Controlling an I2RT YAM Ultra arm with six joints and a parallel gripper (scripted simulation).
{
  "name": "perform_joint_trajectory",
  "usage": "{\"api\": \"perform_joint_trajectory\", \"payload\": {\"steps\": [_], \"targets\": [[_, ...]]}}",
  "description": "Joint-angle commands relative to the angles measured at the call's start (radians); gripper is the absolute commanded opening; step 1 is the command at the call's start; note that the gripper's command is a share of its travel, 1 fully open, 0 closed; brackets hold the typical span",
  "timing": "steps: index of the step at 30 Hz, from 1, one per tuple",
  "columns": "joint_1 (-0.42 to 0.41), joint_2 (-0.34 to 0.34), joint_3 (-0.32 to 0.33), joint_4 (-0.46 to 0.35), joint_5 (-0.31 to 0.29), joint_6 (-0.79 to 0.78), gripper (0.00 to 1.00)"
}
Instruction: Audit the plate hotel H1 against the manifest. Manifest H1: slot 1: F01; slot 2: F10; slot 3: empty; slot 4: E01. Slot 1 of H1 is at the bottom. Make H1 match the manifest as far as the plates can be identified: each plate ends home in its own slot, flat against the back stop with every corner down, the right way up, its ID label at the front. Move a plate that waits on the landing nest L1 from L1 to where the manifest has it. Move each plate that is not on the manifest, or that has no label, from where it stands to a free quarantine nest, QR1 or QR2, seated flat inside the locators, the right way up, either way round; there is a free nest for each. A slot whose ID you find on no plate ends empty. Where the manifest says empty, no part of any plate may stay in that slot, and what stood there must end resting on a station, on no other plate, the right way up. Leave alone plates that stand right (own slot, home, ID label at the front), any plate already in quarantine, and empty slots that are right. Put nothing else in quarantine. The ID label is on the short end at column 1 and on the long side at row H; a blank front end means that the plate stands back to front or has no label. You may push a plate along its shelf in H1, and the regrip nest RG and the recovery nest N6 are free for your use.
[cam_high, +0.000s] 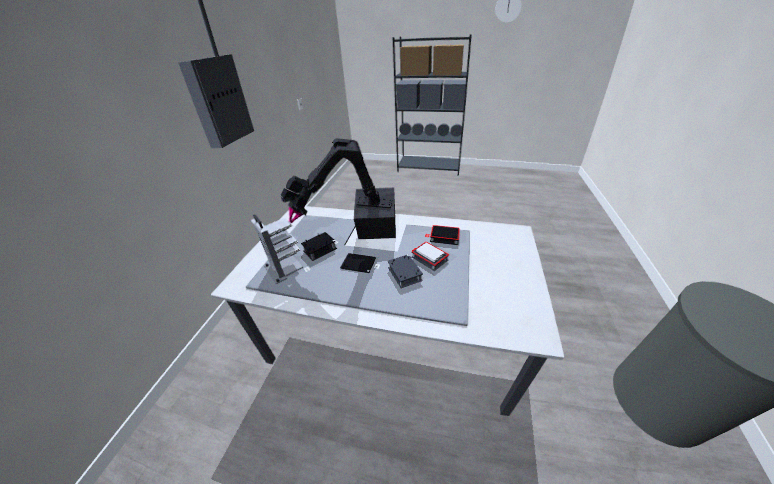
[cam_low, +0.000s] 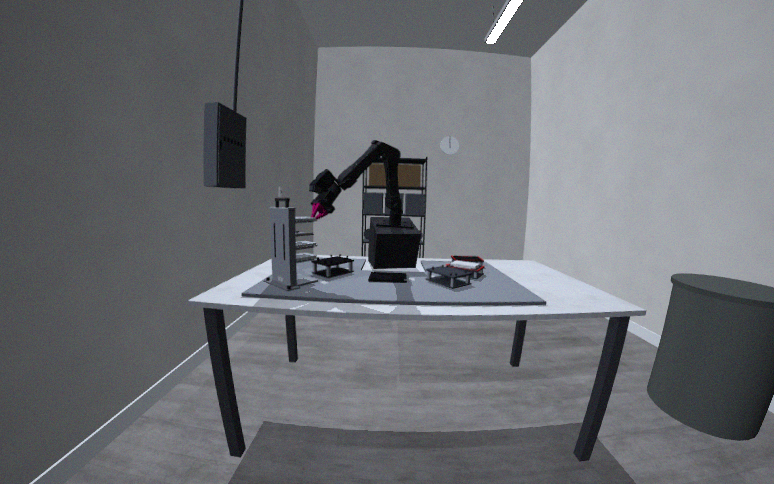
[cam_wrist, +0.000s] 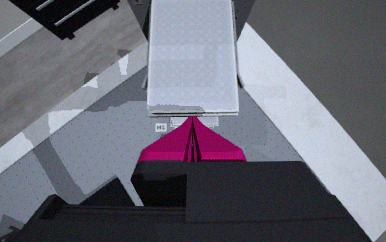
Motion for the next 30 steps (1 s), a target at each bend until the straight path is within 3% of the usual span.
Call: {"api": "perform_joint_trajectory", "payload": {"steps": [1,30], "targets": [[0.002,-0.002,0.005,0.044,0.006,-0.001,0.0],[-0.055,-0.12,-0.163,0.072,-0.039,-0.041,0.0]]}}
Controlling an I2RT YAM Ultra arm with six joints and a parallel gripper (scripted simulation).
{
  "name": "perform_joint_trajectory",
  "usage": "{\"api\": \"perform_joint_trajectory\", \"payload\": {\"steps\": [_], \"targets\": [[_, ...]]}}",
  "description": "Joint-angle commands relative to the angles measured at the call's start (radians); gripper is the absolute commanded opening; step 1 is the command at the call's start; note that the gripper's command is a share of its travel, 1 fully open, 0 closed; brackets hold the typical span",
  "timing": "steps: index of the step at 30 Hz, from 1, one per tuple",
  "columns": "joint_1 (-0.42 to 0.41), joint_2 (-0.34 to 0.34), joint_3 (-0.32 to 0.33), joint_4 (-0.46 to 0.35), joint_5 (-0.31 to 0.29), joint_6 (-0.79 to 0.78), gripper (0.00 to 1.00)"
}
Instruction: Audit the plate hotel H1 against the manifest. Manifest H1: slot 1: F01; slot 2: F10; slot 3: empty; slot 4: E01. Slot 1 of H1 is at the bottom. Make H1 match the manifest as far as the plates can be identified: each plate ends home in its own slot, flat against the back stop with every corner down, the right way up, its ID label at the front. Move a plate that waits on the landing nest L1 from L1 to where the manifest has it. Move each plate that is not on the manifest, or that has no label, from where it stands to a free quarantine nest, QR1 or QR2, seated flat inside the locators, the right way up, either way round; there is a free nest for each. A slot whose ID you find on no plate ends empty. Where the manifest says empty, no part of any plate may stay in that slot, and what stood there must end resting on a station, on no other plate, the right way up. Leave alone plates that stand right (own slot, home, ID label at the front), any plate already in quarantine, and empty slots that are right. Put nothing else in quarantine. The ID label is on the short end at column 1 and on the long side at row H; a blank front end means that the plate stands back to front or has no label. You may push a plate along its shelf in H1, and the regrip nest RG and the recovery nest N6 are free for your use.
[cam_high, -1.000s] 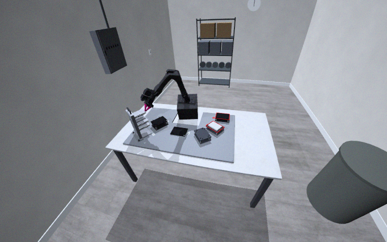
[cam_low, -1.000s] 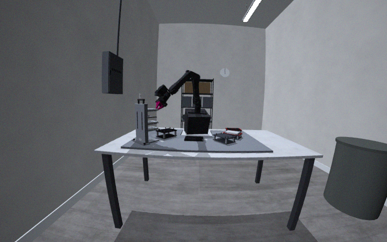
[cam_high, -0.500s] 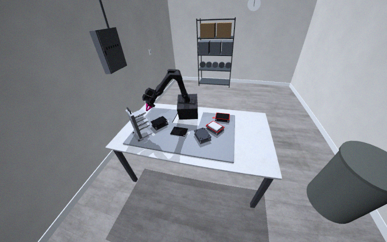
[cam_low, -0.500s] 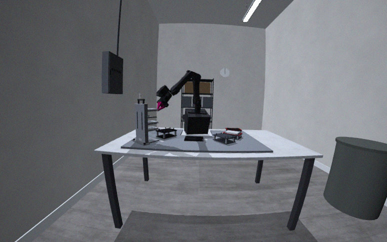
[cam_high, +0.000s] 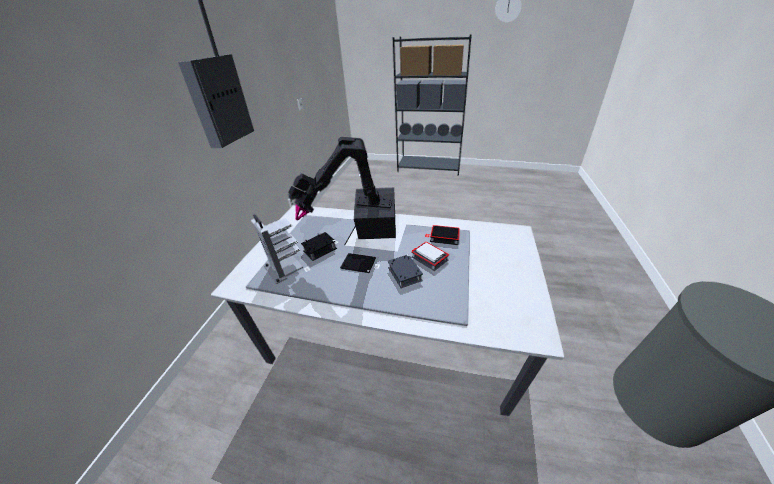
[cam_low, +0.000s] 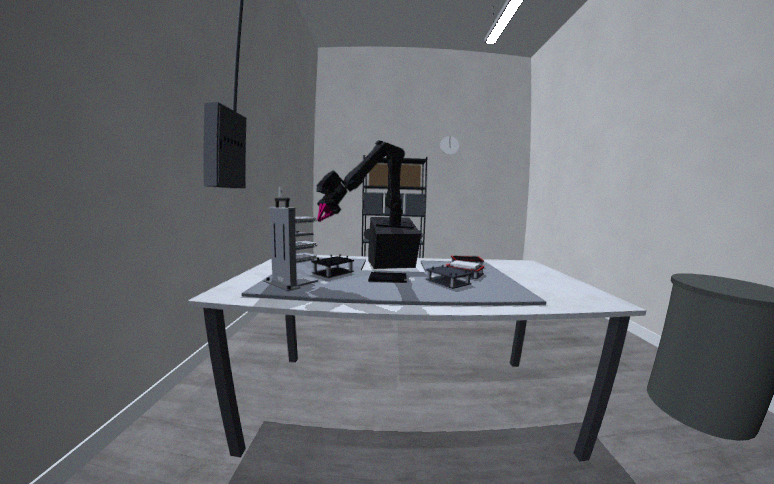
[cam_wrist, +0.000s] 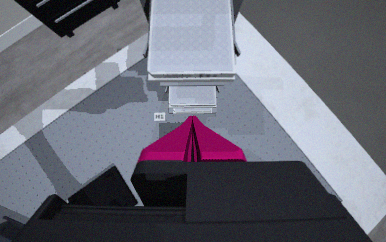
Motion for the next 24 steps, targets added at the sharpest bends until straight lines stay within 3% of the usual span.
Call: {"api": "perform_joint_trajectory", "payload": {"steps": [1,24], "targets": [[-0.012,-0.028,-0.007,0.005,-0.011,-0.007,0.0],[-0.064,-0.115,-0.118,0.006,-0.052,-0.047,0.0]]}}
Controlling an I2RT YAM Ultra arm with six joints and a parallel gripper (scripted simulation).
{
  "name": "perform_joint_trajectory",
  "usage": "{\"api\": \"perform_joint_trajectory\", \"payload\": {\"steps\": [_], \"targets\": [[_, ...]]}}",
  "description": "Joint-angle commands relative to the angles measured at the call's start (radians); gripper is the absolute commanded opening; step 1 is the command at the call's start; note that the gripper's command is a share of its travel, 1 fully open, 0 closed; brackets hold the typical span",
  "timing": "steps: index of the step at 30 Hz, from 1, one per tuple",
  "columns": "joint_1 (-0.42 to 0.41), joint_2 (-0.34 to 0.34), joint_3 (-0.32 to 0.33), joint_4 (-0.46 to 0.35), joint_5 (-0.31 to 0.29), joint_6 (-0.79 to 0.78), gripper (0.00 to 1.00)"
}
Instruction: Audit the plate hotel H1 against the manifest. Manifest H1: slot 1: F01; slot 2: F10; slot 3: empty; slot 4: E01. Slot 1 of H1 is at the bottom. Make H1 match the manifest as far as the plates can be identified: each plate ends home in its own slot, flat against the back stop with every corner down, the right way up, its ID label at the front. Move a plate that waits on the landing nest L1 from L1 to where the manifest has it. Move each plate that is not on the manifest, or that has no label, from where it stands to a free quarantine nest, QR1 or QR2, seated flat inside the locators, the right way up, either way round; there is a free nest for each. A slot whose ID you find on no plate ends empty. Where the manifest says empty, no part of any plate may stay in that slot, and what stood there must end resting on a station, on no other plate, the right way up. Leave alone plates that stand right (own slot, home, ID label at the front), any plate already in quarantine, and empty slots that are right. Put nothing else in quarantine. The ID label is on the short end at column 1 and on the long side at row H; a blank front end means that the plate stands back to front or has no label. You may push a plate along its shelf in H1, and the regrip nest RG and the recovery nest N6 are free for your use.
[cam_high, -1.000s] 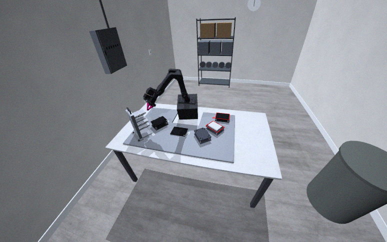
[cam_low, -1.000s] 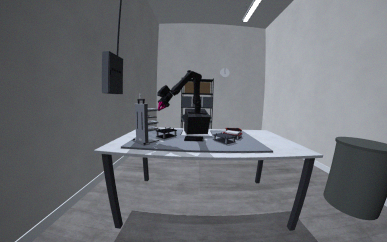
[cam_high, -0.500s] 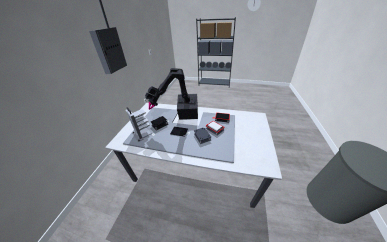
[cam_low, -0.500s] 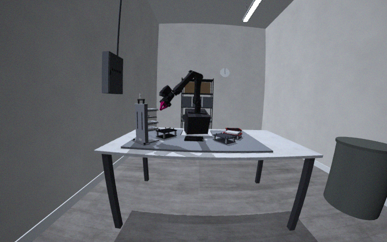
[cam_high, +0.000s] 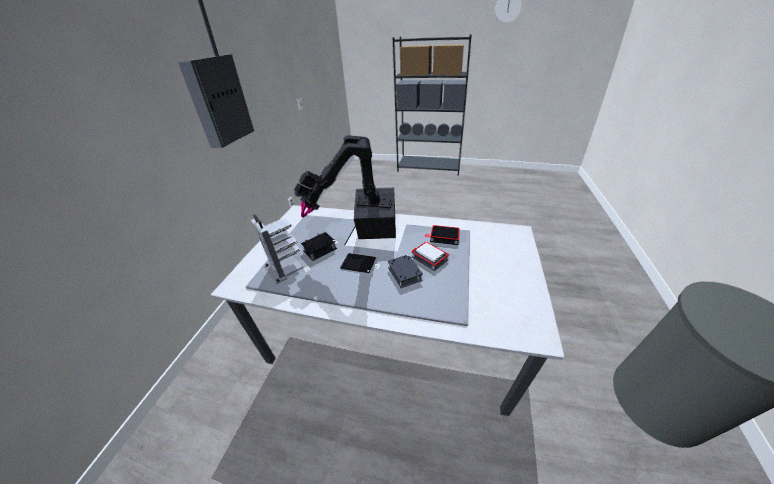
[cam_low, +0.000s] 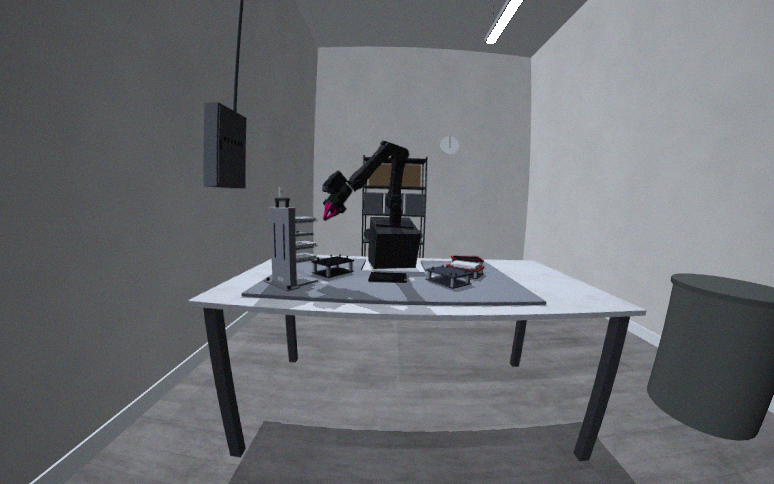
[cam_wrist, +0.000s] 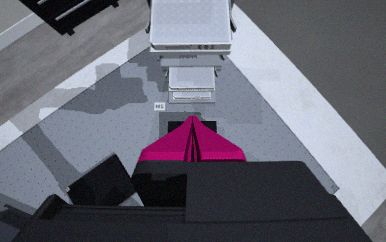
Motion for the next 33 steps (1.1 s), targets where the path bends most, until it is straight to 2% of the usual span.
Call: {"api": "perform_joint_trajectory", "payload": {"steps": [1,20,33], "targets": [[-0.01,-0.023,-0.005,0.001,-0.012,-0.007,0.0],[-0.068,-0.104,-0.097,-0.016,-0.056,-0.054,0.0],[-0.068,-0.104,-0.097,-0.016,-0.056,-0.054,0.0]]}}
